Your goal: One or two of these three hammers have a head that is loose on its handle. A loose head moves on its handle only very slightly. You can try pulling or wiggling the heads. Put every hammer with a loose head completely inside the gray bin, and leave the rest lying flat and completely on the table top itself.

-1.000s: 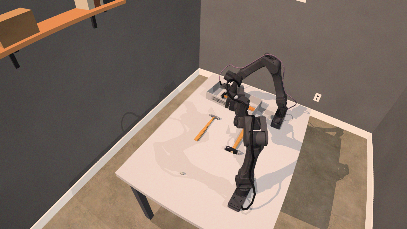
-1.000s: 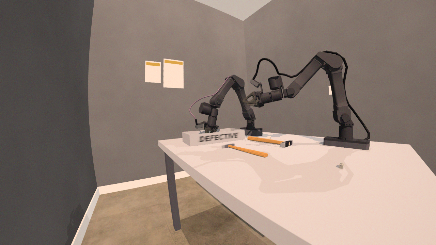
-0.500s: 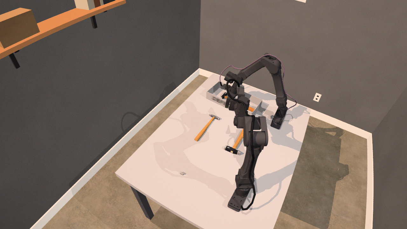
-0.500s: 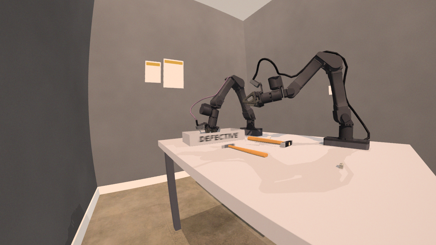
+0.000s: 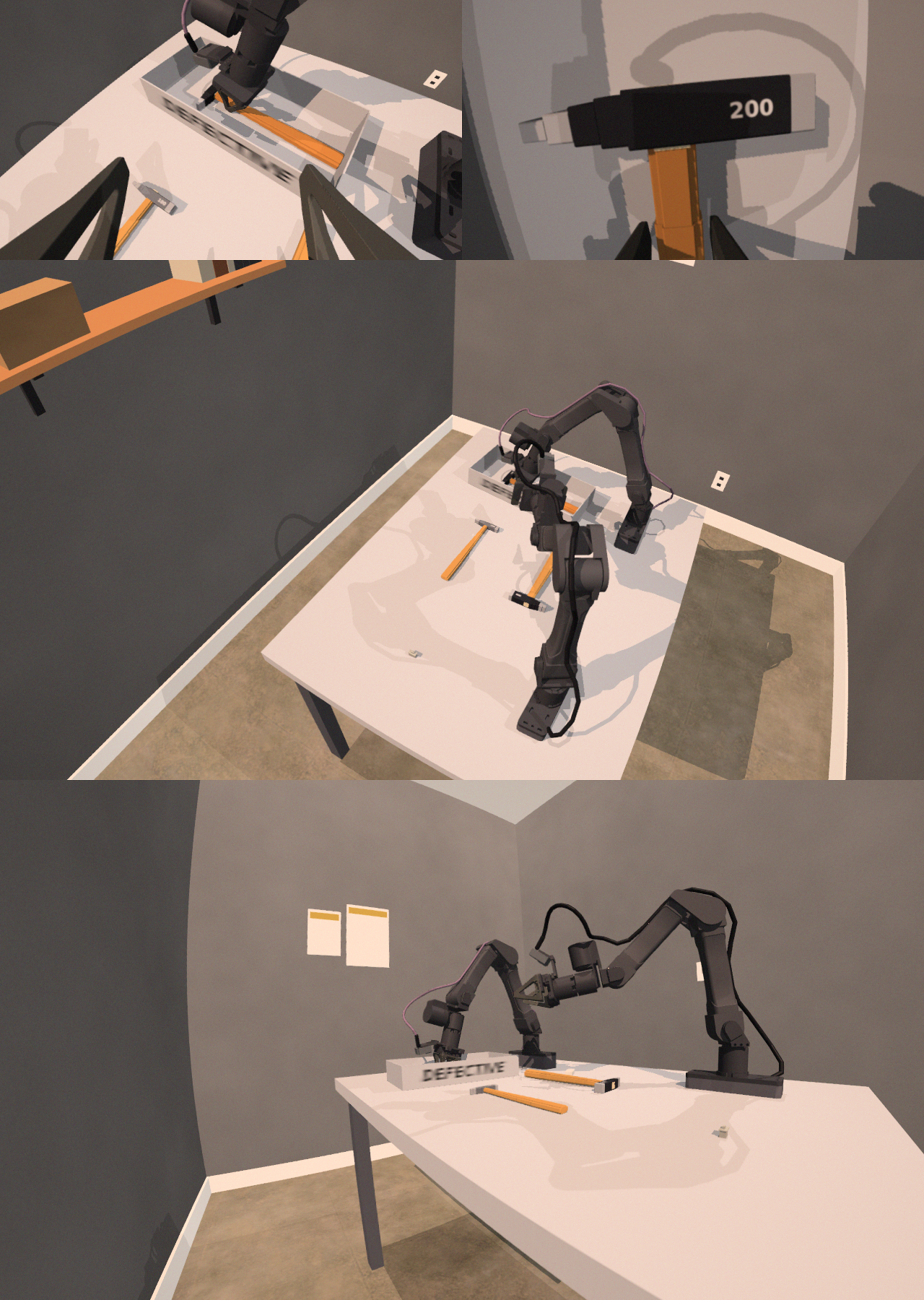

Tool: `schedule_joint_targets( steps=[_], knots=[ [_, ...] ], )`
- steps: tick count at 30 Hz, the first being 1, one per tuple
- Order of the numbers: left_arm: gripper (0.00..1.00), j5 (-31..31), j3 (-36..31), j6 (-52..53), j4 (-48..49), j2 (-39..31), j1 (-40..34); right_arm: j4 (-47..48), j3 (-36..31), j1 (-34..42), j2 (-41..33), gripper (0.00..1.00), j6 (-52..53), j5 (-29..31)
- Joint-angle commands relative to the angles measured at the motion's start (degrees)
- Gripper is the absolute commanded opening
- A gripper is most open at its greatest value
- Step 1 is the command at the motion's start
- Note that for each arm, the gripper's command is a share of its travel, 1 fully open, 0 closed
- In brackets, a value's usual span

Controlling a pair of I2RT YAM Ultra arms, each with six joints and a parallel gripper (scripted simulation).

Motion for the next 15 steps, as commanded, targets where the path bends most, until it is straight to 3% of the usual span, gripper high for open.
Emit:
schedule_joint_targets(
  steps=[1,2,3,15],
  knots=[
    [1.0,0.0,1.6,0.1,0.3,-0.7,0.0,2.7,-0.8,0.1,0.2,0.4,0.0,0.7],
    [1.0,0.0,1.6,0.1,0.3,-0.7,0.0,2.7,-0.9,0.1,-0.9,0.52,-0.1,0.7],
    [1.0,0.0,1.6,0.1,0.3,-0.7,0.0,1.9,-1.0,0.1,-1.3,0.53,-0.3,0.6],
    [1.0,0.0,1.6,0.1,0.3,-0.7,0.0,1.6,0.2,-0.3,-3.5,0.53,-0.9,0.2]
  ],
)
